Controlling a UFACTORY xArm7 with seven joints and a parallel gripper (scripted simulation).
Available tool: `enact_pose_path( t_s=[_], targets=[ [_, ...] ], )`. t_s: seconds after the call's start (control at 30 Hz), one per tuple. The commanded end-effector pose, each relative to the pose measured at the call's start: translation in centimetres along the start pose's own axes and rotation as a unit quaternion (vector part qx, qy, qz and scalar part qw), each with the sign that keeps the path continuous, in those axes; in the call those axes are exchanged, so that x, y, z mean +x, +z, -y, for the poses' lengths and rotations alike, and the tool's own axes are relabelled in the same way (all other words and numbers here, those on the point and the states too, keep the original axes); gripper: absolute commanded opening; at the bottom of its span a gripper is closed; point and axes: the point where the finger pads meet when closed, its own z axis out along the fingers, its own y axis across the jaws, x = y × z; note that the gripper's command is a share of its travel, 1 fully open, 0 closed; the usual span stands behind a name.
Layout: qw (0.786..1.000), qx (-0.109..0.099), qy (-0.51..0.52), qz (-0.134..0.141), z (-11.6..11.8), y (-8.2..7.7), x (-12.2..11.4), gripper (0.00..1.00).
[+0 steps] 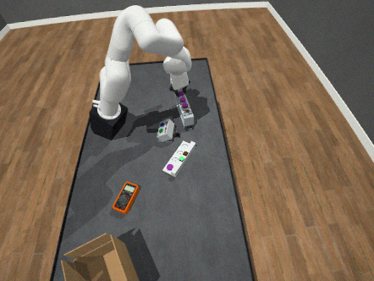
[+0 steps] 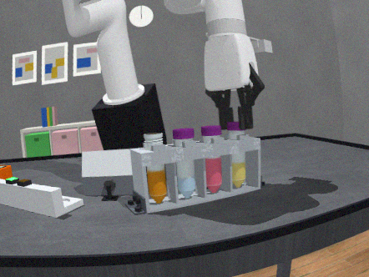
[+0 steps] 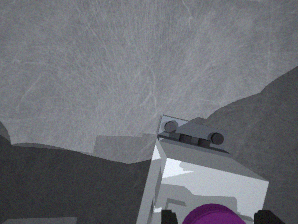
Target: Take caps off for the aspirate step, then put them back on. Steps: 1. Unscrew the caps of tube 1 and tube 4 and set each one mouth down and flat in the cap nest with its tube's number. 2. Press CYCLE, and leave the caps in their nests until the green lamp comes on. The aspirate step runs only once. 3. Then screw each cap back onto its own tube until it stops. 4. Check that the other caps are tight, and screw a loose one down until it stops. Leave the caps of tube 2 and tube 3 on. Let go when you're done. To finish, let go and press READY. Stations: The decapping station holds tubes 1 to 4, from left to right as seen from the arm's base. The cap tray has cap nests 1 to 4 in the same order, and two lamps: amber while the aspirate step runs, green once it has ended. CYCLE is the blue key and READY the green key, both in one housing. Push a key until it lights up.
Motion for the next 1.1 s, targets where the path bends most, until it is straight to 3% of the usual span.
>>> enact_pose_path(
  t_s=[0.0, 0.3, 0.63, 0.67, 1.07],
  targets=[
    [0.996, 0.015, -0.090, -0.013, -0.22, -0.16, 0.07, 0.46],
    [0.963, 0.013, -0.267, -0.015, -0.21, -0.16, 0.06, 0.46],
    [0.962, 0.012, -0.272, -0.015, -0.21, -0.16, 0.05, 0.46],
    [0.962, 0.012, -0.272, -0.015, -0.21, -0.16, 0.05, 0.00],
    [0.962, 0.012, -0.272, -0.015, -0.21, -0.16, 0.05, 0.00]
  ],
)
